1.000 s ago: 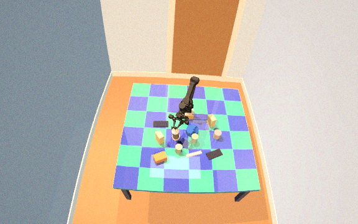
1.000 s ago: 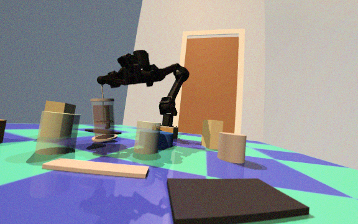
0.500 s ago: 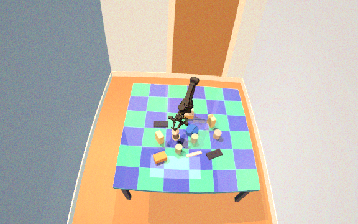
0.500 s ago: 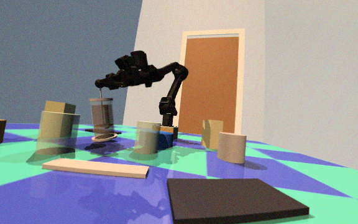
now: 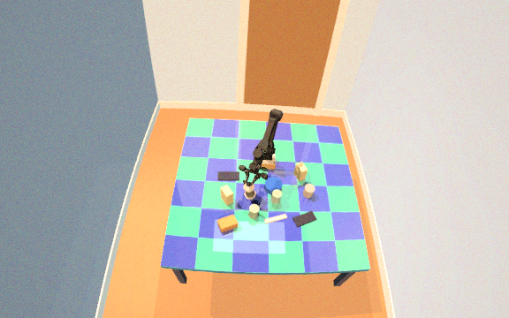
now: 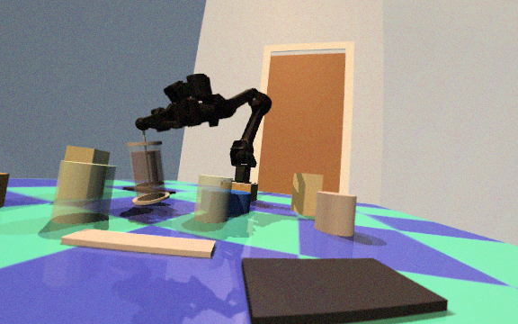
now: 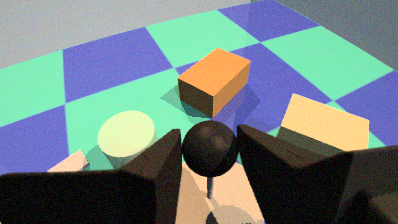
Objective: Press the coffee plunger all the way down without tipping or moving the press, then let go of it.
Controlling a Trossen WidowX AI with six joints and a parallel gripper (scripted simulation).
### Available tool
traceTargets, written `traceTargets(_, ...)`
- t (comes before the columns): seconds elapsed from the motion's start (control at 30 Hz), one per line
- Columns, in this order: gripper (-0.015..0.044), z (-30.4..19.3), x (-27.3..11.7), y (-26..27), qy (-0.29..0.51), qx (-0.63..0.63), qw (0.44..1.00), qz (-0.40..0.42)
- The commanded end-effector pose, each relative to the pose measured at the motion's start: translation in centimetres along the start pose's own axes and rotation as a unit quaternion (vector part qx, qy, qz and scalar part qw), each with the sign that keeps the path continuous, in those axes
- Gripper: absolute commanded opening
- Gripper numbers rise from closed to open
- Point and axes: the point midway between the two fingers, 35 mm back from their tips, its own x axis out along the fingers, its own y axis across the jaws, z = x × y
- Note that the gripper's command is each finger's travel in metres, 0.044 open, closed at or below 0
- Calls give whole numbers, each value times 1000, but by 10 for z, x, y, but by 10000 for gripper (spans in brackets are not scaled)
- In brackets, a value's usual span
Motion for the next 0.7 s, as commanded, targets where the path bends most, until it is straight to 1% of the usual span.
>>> traceTargets(0.0, 113, -15, 5, 0, 26, -3, 1000, 1)
traceTargets(0.67, 113, -13, 8, 0, 25, -3, 1000, 1)
